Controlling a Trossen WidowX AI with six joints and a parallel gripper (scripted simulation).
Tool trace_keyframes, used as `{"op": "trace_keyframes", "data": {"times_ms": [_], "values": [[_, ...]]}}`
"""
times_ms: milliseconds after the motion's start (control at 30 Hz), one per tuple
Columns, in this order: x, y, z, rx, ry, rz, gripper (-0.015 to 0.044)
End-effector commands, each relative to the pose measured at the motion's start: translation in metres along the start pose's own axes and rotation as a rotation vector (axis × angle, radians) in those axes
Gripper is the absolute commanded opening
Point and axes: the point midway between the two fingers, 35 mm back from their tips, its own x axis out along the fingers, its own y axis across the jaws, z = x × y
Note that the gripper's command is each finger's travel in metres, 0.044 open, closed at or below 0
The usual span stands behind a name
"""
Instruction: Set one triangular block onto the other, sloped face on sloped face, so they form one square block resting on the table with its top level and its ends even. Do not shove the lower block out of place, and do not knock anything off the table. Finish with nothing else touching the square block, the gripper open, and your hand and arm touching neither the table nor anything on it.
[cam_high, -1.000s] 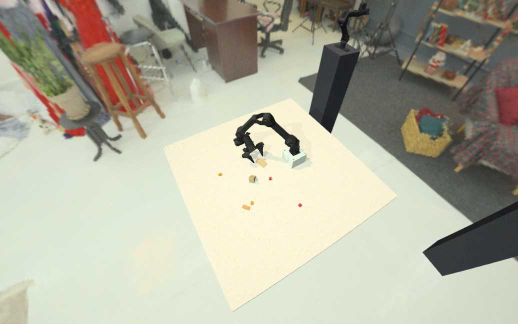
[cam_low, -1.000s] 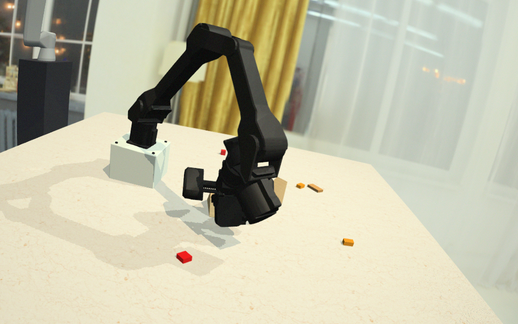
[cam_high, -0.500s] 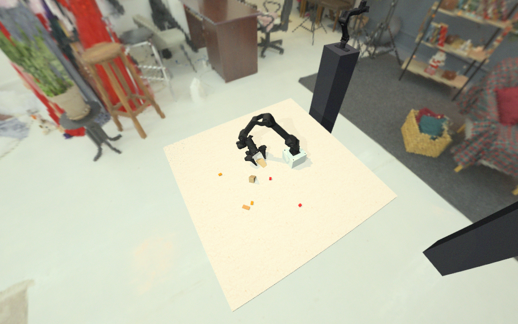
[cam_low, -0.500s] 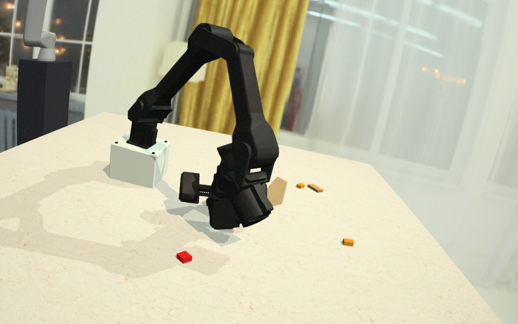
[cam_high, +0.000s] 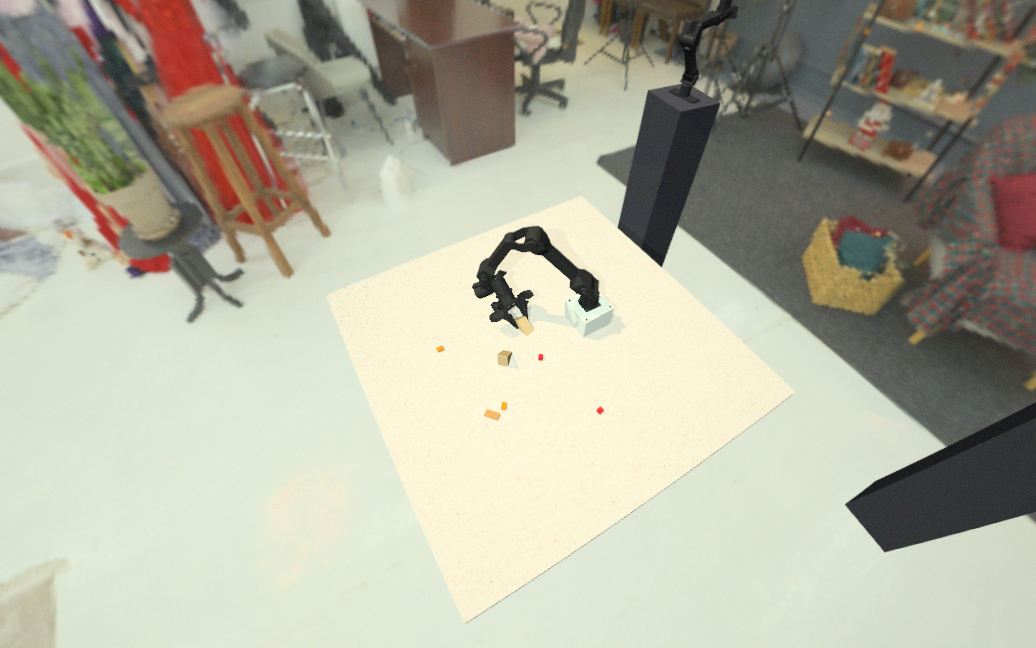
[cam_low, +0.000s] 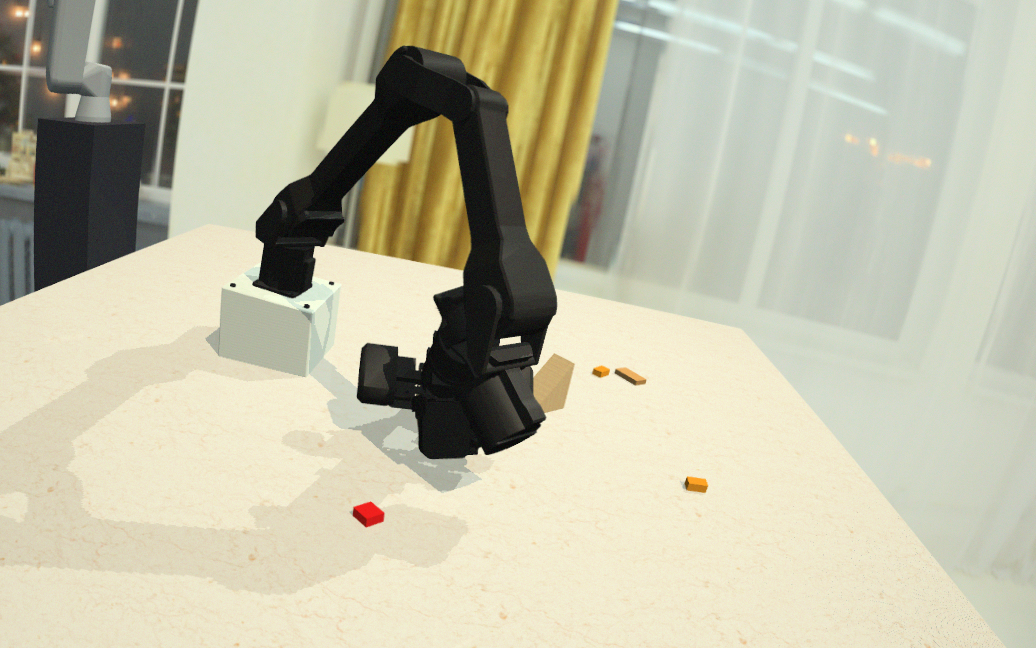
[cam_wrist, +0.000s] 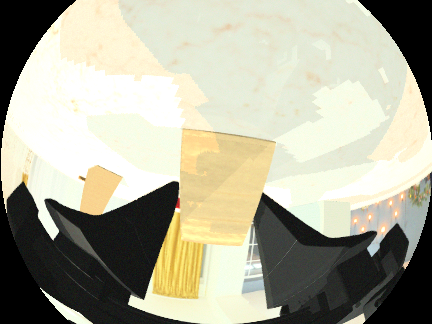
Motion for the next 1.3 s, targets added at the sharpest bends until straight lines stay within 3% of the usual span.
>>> {"op": "trace_keyframes", "data": {"times_ms": [0, 200, 333, 1033, 1267], "values": [[0.0, 0.0, 0.0, 0.0, 0.0, 0.001, 0.0125], [0.0, 0.0, 0.0, 0.0, 0.0, 0.001, 0.0085], [-0.001, 0.0, 0.0, 0.0, 0.0, 0.001, 0.0], [-0.069, 0.001, -0.068, 0.0, 0.0, 0.001, 0.0], [-0.069, 0.001, -0.068, -0.001, -0.003, 0.004, 0.0]]}}
